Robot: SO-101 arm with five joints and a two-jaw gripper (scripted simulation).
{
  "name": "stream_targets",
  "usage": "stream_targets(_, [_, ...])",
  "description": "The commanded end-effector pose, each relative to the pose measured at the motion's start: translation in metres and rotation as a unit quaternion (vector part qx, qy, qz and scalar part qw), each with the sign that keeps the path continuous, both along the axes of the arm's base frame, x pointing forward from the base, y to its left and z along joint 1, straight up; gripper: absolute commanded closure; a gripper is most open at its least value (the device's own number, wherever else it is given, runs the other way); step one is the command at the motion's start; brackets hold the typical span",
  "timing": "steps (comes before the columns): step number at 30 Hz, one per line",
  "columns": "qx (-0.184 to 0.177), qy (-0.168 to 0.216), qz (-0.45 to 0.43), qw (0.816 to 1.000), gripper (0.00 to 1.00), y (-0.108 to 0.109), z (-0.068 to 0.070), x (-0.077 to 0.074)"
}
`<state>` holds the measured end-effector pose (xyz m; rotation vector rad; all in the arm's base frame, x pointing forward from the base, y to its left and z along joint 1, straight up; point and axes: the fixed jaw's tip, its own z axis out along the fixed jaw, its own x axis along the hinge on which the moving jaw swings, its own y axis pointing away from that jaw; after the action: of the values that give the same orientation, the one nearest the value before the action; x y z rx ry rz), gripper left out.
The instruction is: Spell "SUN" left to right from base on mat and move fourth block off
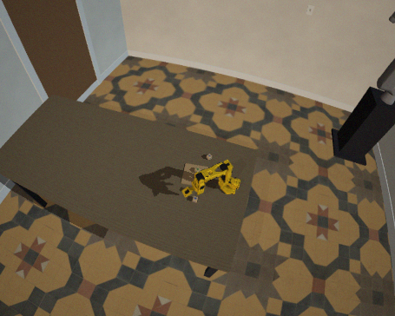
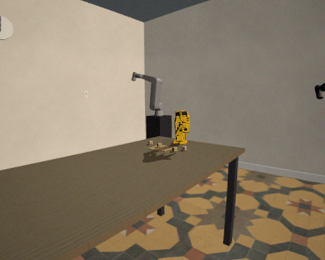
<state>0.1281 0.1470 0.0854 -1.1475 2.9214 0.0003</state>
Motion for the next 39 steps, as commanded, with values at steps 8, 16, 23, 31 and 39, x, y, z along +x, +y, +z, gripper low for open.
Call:
stream_targets(8, [0.015,-0.012,0.034,0.999,0.68,0.019,0.004,-0.006])
stream_targets(16, [0.015,-0.012,0.034,0.999,0.68,0.019,0.004,-0.006])
stream_targets(23, [0.015,-0.012,0.034,0.999,0.68,0.019,0.004,-0.006])
stream_targets(31, [0.018,-0.016,0.002,1.0,0.68,0.014,0.004,0.007])
stream_targets(39, [0.026,-0.03,-0.114,0.993,0.68,-0.013,0.003,0.056])
